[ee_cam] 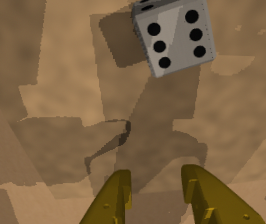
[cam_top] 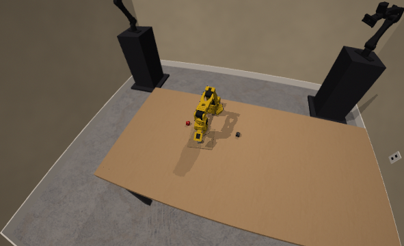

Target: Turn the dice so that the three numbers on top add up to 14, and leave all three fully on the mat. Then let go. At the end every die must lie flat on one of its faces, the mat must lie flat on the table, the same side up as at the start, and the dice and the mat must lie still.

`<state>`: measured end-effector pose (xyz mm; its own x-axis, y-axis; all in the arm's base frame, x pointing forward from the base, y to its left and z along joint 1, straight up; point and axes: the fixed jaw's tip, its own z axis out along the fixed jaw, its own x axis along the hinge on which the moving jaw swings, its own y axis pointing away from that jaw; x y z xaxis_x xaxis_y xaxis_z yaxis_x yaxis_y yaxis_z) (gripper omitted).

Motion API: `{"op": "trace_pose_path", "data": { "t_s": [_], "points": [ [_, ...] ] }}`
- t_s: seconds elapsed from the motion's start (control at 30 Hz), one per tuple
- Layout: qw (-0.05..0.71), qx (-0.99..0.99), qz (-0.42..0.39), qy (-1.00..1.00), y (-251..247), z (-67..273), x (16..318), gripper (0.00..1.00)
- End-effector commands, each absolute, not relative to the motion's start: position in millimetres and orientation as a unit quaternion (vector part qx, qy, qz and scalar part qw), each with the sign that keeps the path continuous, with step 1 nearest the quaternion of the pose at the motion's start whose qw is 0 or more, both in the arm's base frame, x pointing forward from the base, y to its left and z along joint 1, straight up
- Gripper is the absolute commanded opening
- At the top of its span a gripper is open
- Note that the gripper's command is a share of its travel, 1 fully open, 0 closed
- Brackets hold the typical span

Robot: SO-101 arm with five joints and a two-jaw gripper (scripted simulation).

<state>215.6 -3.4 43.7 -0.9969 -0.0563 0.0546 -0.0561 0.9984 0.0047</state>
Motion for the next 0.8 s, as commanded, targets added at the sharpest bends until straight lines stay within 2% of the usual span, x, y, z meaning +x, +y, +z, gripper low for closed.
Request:
{"op": "trace_pose_path", "data": {
  "t_s": [0.0, 0.23, 0.77],
  "points": [
    [-0.005, 0.019, 0.0, -1.0, -5.6, 54.4, 221.0, 0.11],
    [-0.005, 0.019, 0.0, -1.0, -5.6, 54.4, 221.0, 0.13],
    [-0.005, 0.019, 0.0, -1.0, -5.6, 54.4, 221.0, 0.27]
  ]
}}
